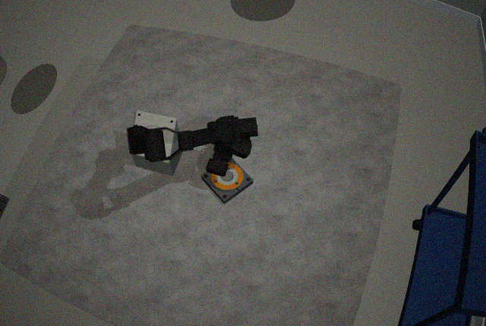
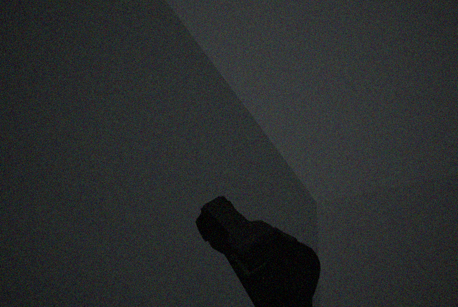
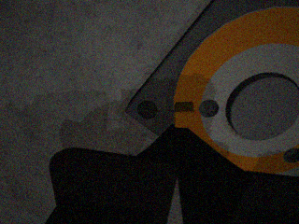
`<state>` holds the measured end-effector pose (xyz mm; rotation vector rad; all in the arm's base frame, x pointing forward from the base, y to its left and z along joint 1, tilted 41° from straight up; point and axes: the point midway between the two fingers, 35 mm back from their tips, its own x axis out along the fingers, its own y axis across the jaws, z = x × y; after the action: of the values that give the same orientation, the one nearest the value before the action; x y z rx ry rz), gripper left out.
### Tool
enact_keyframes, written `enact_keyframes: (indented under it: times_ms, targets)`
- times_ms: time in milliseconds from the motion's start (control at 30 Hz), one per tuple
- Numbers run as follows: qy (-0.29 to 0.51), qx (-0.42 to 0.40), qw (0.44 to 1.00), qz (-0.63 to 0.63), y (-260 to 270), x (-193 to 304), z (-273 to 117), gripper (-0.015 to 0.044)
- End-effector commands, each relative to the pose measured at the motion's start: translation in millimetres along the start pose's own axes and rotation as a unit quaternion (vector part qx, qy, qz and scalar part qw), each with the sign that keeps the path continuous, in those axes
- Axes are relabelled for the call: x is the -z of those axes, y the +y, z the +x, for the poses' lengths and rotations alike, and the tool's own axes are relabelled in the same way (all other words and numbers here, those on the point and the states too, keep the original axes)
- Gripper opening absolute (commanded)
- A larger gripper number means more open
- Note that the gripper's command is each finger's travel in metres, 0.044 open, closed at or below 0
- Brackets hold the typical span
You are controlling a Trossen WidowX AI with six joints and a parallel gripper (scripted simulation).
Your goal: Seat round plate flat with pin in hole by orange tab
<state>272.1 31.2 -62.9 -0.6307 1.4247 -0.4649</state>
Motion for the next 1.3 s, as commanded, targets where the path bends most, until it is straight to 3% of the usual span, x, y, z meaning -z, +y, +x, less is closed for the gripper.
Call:
enact_keyframes:
  times_ms: [0,1267]
  targets:
    - [-0.007,-0.002,1.0,0.007,0.9,-8.0,-1.8,0.0]
    - [-0.007,-0.002,1.0,0.007,2.3,-15.6,-2.1,0.0]
